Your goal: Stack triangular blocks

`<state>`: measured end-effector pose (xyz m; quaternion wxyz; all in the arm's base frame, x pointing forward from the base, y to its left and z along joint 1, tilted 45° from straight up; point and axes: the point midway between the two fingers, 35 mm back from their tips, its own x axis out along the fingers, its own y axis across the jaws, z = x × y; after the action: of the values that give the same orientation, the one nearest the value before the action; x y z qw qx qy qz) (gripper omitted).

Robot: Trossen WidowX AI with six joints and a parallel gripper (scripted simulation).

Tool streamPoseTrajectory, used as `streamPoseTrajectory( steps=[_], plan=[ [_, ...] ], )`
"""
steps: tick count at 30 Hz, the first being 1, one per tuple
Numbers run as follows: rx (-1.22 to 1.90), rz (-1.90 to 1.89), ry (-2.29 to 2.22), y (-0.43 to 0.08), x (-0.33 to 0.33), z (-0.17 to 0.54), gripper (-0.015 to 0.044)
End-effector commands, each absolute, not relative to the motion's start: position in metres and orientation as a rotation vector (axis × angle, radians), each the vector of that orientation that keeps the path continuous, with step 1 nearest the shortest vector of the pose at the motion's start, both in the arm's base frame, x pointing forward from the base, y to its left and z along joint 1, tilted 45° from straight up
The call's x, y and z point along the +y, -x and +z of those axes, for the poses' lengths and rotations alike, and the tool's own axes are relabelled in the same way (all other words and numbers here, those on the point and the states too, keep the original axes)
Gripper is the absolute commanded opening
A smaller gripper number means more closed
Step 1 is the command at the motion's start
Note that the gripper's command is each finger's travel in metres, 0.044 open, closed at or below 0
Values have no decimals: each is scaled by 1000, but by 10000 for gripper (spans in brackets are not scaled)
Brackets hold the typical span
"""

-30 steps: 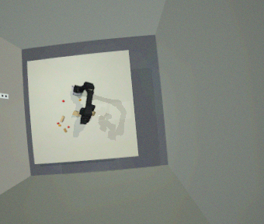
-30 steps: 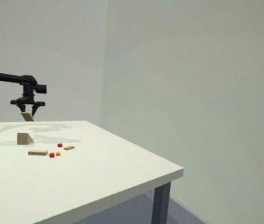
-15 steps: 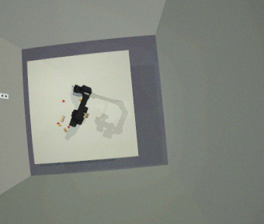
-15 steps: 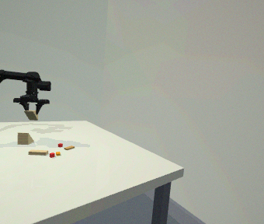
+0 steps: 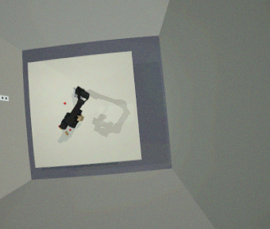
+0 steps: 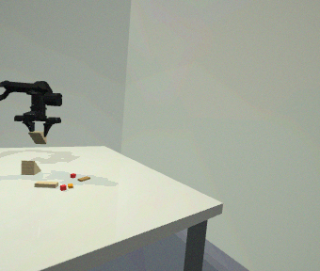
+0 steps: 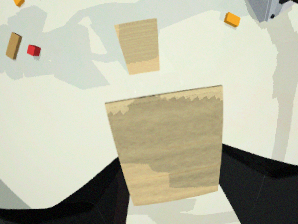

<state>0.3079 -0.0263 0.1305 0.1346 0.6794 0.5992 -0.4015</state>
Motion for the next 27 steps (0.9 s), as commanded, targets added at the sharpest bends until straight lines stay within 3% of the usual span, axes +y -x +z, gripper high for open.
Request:
streamPoseTrajectory(
  steps=[1, 27],
  plan=[
    [1745, -1162, -1973, -307, -44, 121, 0],
    [1765, -1186, -1930, -295, -15, 49, 0]
  ],
)
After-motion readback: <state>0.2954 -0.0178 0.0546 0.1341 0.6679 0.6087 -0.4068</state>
